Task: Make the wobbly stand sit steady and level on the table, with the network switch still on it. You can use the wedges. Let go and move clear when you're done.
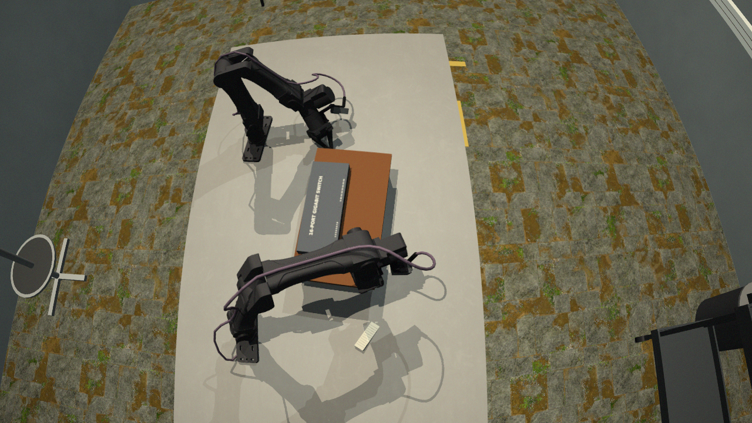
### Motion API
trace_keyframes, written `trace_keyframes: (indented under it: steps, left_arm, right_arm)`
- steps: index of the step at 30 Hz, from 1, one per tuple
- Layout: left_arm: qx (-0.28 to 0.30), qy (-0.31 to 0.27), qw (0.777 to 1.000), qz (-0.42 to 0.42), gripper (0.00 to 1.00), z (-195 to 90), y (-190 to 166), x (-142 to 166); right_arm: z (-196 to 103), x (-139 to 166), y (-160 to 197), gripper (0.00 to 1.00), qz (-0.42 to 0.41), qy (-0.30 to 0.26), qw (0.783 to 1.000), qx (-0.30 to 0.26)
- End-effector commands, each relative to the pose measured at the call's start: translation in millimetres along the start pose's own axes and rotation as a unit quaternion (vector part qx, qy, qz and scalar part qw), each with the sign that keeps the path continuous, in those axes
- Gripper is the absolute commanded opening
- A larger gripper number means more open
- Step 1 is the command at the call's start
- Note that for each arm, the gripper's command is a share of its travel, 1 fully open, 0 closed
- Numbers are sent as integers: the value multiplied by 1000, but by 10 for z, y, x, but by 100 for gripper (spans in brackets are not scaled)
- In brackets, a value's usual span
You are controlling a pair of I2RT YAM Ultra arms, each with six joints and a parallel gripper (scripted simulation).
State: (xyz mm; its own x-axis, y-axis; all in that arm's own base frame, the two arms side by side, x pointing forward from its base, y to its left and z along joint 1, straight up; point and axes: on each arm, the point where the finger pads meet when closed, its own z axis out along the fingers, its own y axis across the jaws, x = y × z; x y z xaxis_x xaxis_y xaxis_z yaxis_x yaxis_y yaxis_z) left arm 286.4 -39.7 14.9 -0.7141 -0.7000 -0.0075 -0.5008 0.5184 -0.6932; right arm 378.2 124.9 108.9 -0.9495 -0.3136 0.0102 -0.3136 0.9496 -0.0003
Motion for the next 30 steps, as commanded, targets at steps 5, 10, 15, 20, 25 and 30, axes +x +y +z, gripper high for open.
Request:
trace_keyframes:
  steps: [5,10,15,20,25,30]
  left_arm:
    - [14,10,1000,5,0,21,-76,152]
    - [11,-5,1000,10,0,-97,-153,-27]
    - [17,-14,1000,15,0,-140,-199,-71]
    - [19,-17,1000,18,0,-163,-225,-92]
    - [1,6,1000,3,0,-268,-154,43]
    - [0,6,1000,2,0,-488,-253,25]
  right_arm:
    - [36,3,26,0,-3,2,1000,0]
    - [36,3,26,0,-3,2,1000,0]
    - [36,3,26,0,-3,2,1000,0]
    - [36,3,26,0,-3,2,1000,0]
    - [36,3,26,0,-3,2,1000,0]
    - [36,3,26,0,-3,2,1000,0]
